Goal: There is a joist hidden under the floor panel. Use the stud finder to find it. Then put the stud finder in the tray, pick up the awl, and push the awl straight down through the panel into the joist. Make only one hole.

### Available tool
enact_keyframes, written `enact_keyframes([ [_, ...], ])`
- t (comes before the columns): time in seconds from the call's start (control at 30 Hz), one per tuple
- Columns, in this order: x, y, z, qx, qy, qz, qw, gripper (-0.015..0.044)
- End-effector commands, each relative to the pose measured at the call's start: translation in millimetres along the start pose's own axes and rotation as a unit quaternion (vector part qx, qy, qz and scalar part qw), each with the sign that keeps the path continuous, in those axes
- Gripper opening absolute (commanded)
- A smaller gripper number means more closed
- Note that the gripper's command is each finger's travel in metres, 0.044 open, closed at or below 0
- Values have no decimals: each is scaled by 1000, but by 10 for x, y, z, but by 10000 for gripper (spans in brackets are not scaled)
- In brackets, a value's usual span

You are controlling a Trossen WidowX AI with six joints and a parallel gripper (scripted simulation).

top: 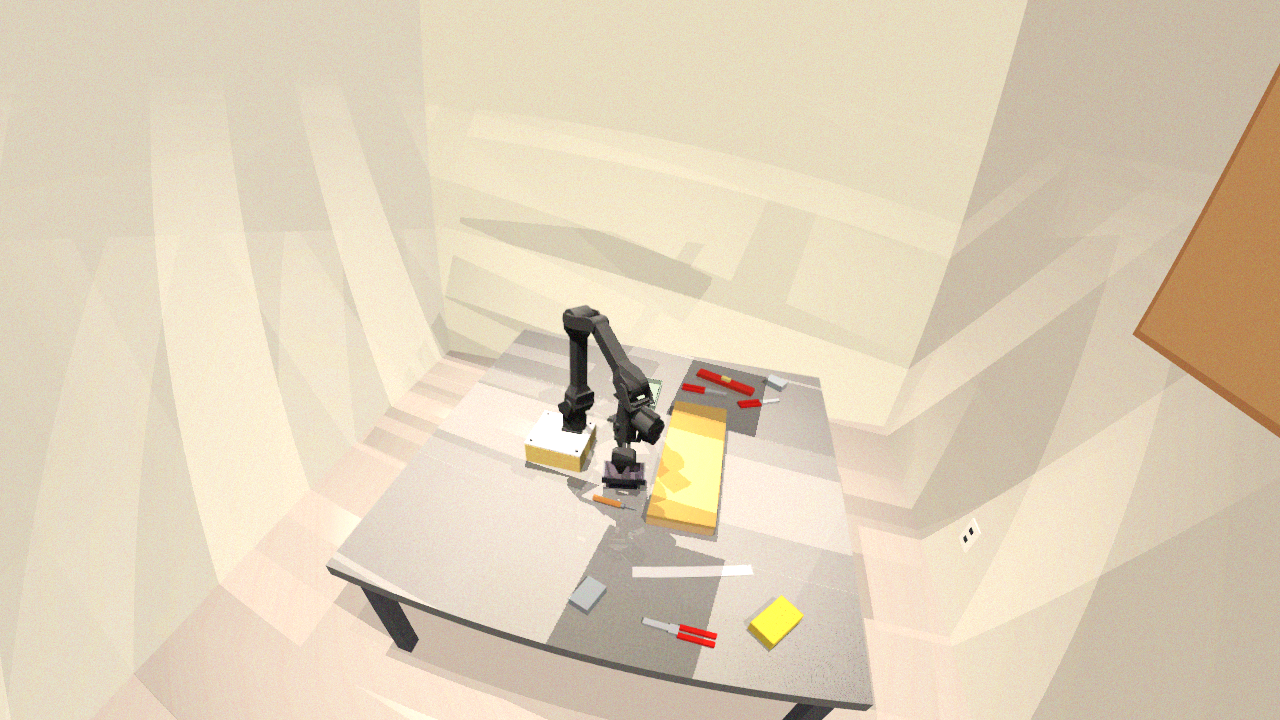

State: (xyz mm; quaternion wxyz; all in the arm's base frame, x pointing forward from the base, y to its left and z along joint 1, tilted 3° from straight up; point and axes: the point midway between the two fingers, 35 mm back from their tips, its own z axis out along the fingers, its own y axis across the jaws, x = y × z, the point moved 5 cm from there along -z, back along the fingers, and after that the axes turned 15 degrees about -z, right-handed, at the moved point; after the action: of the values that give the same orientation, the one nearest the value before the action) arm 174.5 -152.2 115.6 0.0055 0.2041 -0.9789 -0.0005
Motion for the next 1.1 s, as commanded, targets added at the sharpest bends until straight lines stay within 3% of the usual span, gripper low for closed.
enact_keyframes([
  [0.0,18,13,27,-10,1,9,1000,440],
  [0.4,-90,-16,30,-10,0,9,1000,440],
  [1.07,-117,-25,354,-10,0,9,1000,440],
])
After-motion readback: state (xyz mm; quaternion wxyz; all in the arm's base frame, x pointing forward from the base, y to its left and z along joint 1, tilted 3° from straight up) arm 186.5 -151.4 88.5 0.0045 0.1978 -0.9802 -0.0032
